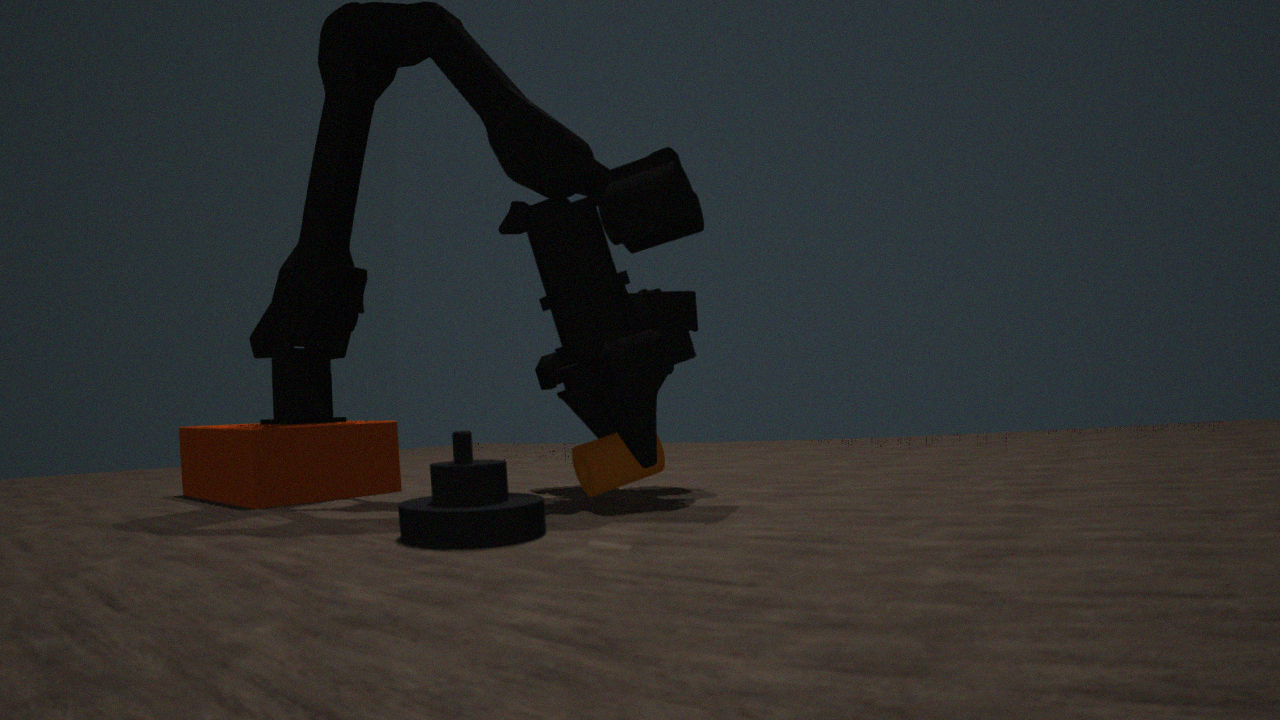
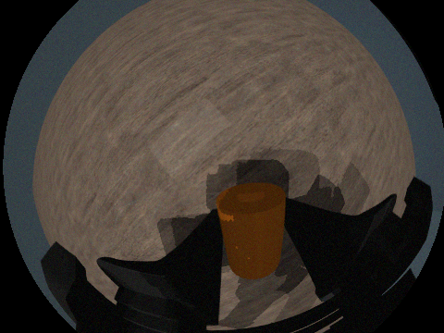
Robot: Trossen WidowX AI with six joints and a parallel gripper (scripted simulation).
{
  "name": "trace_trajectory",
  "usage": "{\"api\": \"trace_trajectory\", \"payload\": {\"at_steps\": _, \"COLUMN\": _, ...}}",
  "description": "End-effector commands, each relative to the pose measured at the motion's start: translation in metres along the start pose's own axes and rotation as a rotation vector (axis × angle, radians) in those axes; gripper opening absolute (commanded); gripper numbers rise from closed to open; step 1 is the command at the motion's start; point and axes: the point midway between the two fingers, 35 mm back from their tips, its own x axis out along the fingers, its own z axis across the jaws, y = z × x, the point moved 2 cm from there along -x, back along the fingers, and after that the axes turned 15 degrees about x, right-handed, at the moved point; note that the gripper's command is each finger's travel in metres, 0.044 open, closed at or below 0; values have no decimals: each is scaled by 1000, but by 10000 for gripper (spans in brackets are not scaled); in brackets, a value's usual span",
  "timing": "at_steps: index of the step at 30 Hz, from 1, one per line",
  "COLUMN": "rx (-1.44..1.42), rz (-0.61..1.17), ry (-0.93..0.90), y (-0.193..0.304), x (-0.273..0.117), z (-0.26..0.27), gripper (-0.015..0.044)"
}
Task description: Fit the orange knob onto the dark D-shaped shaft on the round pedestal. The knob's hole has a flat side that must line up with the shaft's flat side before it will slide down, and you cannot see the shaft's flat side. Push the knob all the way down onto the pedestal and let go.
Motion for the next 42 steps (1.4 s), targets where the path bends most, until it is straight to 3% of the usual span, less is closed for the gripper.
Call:
{"api": "trace_trajectory", "payload": {"at_steps": 1, "rx": -5, "rz": -54, "ry": -9, "y": 4, "x": -4, "z": -1, "gripper": 180}}
{"api": "trace_trajectory", "payload": {"at_steps": 42, "rx": -5, "rz": -542, "ry": -139, "y": 43, "x": -14, "z": -11, "gripper": 180}}
